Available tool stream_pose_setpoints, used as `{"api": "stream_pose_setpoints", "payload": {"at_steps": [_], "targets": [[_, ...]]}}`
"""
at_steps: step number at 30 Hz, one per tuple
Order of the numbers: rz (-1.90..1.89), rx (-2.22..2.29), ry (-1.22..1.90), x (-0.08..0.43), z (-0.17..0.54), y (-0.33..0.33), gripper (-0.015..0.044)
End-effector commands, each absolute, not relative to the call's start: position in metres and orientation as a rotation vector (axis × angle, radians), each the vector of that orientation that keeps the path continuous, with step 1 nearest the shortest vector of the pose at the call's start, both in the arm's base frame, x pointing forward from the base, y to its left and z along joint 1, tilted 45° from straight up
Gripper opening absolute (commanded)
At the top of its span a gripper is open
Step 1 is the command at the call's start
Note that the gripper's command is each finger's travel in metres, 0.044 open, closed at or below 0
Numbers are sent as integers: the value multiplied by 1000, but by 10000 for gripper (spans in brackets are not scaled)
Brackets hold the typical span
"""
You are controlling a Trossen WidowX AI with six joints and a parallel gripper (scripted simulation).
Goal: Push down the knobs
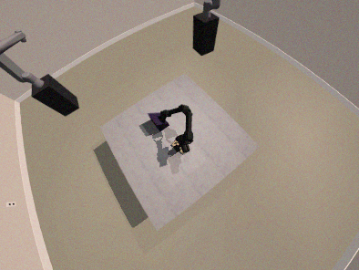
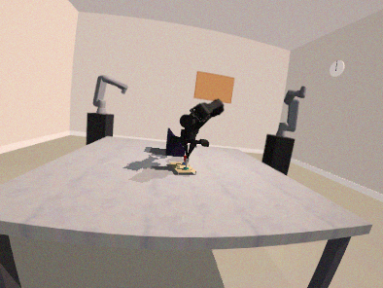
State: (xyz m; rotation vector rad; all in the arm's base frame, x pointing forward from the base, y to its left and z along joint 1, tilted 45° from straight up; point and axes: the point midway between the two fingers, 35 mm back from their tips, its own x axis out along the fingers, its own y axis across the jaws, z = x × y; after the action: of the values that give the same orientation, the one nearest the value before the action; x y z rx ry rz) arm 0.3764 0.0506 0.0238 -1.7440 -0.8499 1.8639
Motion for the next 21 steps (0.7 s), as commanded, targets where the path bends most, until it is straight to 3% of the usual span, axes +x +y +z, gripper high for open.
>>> {"api": "stream_pose_setpoints", "payload": {"at_steps": [1, 21], "targets": [[1862, -1744, -851, 377, 23, 52, 0], [1862, -1743, -851, 376, 21, 55, 0]]}}
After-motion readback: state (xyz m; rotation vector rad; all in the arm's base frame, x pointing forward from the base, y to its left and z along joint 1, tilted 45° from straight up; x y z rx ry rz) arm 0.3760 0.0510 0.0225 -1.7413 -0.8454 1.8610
